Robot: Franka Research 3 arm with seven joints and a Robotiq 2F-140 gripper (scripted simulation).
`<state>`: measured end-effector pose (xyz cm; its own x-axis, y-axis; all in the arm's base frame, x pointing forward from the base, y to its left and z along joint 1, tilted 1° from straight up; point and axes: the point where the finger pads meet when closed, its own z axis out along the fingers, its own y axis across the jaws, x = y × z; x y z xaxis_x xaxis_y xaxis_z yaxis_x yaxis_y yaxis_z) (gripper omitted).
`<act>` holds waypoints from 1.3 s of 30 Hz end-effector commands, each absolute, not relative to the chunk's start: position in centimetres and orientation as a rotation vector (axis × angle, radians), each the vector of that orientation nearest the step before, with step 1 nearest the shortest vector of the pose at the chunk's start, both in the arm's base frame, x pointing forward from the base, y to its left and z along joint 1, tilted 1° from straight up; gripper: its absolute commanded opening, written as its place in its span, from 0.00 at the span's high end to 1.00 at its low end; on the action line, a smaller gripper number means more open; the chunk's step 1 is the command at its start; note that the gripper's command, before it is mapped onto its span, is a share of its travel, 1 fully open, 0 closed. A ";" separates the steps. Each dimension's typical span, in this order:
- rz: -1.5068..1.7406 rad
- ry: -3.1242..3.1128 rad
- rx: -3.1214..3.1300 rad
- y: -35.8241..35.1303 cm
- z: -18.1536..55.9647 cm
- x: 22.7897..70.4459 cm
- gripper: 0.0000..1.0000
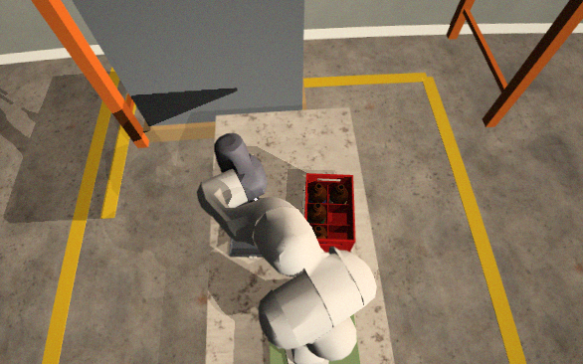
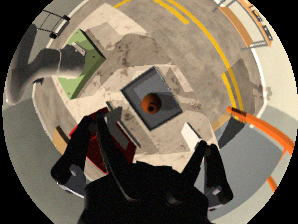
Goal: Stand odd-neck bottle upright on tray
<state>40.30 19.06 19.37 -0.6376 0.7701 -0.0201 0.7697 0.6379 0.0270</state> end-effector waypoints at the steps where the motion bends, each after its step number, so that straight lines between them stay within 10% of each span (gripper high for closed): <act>1: 0.010 2.828 1.325 18.9 20.0 39.8 0.00; 18: 0.010 2.828 1.325 18.9 20.9 39.8 0.00; 19: 0.010 2.828 1.325 18.9 20.9 39.8 0.90; 39: 0.010 2.828 1.325 18.9 20.9 39.8 0.90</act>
<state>39.84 18.85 20.77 -0.6378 0.7700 -0.0163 0.7699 0.6380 0.0122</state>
